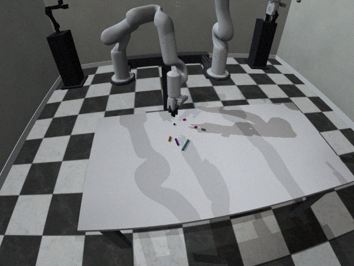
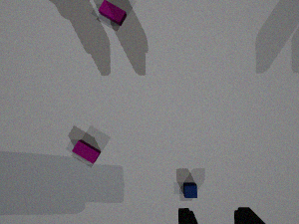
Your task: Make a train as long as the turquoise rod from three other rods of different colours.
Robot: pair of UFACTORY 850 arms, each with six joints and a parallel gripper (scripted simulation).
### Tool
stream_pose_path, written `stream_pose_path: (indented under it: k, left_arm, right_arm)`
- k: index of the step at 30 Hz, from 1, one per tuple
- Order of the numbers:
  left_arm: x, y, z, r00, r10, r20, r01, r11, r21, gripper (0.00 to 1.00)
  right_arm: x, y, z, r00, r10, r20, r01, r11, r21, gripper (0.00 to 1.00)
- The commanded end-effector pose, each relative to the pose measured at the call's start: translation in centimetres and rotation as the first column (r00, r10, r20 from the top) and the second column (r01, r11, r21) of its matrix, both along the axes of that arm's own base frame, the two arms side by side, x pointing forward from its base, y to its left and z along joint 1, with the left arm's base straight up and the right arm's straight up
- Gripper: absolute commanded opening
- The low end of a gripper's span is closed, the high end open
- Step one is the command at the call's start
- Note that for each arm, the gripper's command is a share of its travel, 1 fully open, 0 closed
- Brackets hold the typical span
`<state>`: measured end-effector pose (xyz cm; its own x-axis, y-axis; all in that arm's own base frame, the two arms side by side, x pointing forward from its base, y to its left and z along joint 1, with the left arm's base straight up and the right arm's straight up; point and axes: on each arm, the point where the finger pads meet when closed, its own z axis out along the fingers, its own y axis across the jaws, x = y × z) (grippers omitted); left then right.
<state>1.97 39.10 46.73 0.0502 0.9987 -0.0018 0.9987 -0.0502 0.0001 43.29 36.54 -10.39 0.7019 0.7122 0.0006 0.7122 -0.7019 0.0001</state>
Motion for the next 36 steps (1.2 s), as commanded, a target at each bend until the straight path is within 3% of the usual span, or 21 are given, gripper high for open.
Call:
stream_pose_path:
  k: [1, 4, 5, 28, 36]
  left_arm:
    - [0.0, 0.04, 0.08, 1.0, 0.0, 0.0, 0.0, 1.0, 0.002, 1.0]
    - [0.0, 0.04, 0.08, 1.0, 0.0, 0.0, 0.0, 1.0, 0.002, 1.0]
    - [0.0, 0.04, 0.08, 1.0, 0.0, 0.0, 0.0, 1.0, 0.002, 1.0]
    - [0.0, 0.04, 0.08, 1.0, 0.0, 0.0, 0.0, 1.0, 0.002, 1.0]
    - [0.0, 0.04, 0.08, 1.0, 0.0, 0.0, 0.0, 1.0, 0.002, 1.0]
  right_arm:
    - [0.05, 0.05, 0.37, 1.0, 0.0, 0.001, 0.0, 1.0, 0.001, 0.26]
    - [0.05, 0.05, 0.37, 1.0, 0.0, 0.001, 0.0, 1.0, 0.001, 0.26]
    - [0.05, 0.05, 0.37, 1.0, 0.0, 0.001, 0.0, 1.0, 0.001, 1.0]
    - [0.08, 0.08, 0.36, 1.0, 0.005, 0.001, -0.005, 1.0, 0.001, 1.0]
    - [0.64, 0.86, 0.18, 0.993, 0.119, 0.001, -0.119, 0.993, 0.001, 1.0]
